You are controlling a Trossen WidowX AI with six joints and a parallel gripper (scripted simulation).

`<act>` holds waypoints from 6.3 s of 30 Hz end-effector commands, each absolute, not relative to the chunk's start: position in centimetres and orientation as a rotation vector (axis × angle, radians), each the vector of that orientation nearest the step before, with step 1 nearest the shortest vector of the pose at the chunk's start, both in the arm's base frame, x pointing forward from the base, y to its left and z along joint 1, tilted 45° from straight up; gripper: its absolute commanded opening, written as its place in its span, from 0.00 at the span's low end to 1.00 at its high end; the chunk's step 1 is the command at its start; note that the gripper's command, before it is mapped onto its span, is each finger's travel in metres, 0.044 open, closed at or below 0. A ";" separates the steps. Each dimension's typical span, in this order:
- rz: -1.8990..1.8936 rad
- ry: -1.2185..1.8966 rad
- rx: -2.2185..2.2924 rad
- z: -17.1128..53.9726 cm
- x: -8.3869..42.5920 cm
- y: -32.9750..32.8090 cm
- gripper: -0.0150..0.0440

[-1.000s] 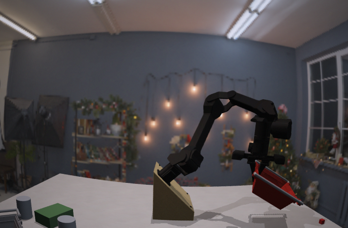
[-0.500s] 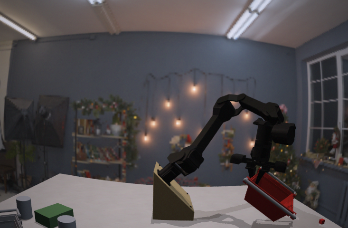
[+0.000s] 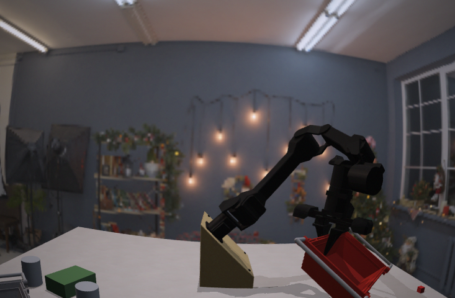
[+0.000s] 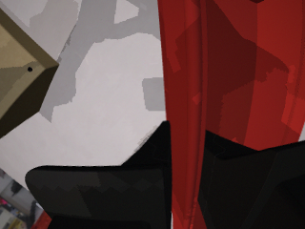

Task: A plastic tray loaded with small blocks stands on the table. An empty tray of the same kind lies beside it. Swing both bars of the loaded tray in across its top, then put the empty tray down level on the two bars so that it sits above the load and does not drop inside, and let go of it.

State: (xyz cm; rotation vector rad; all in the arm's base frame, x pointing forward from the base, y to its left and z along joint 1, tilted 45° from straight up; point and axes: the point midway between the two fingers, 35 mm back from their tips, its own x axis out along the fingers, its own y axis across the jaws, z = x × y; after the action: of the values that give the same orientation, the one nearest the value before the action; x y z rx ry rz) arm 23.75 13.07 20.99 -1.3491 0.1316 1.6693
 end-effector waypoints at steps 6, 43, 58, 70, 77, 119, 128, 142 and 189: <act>1.634 0.228 -1.262 19.3 26.8 10.5 0.25; 1.494 0.518 -0.839 9.8 32.6 -2.0 0.25; 1.410 0.582 -0.652 5.4 32.4 -7.5 0.25; 1.401 0.587 -0.633 5.0 32.3 -8.0 0.25; 1.401 0.587 -0.633 5.0 32.3 -8.0 0.25; 1.400 0.587 -0.634 3.7 32.6 -6.9 0.25; 1.400 0.587 -0.634 2.4 32.8 -5.6 0.25; 1.401 0.585 -0.633 0.7 32.8 -3.6 0.25; 1.402 0.584 -0.631 -0.8 31.2 -2.2 0.25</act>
State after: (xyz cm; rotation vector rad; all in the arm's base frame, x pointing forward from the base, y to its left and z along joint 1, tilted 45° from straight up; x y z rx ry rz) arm 31.73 -2.80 -0.36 -0.6420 0.5670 1.3845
